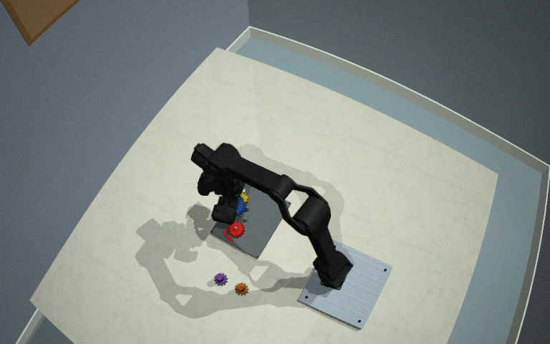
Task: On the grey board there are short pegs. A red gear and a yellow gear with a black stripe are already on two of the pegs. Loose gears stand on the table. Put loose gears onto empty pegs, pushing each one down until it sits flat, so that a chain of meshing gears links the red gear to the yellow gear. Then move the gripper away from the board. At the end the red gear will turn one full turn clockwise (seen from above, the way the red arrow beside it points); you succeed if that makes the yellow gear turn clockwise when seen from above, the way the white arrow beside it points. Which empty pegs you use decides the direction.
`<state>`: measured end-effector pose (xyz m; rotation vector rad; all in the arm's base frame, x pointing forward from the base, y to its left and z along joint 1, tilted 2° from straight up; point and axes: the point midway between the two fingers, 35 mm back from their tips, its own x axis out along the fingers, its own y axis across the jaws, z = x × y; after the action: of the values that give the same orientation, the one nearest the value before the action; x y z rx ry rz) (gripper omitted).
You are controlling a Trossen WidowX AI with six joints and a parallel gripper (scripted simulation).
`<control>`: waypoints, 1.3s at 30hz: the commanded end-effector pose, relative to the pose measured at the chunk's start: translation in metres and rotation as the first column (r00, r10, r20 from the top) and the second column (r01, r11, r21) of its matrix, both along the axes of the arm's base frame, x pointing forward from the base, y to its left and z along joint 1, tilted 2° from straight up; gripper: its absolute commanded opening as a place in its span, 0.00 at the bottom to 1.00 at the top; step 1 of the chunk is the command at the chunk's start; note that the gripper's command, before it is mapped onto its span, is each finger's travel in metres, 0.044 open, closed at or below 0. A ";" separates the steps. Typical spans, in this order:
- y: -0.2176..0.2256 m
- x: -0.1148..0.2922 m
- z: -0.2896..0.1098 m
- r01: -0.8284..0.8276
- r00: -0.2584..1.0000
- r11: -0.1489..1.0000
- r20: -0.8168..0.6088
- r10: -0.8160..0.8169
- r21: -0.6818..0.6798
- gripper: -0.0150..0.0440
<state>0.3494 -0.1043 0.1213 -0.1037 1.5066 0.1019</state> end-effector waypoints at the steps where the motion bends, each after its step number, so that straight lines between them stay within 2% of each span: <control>1: 0.001 -0.001 -0.005 -0.040 0.999 0.999 -0.004 0.040 0.002 0.25; 12: 0.000 0.000 -0.022 -0.102 0.995 0.995 -0.004 0.102 -0.002 0.25; 31: 0.000 0.000 -0.041 0.176 0.984 0.984 -0.007 -0.176 0.014 0.25; 39: 0.000 0.002 -0.042 0.118 0.993 0.993 -0.006 -0.118 0.011 0.25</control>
<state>0.3507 -0.1044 0.0804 0.0157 1.5137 -0.0067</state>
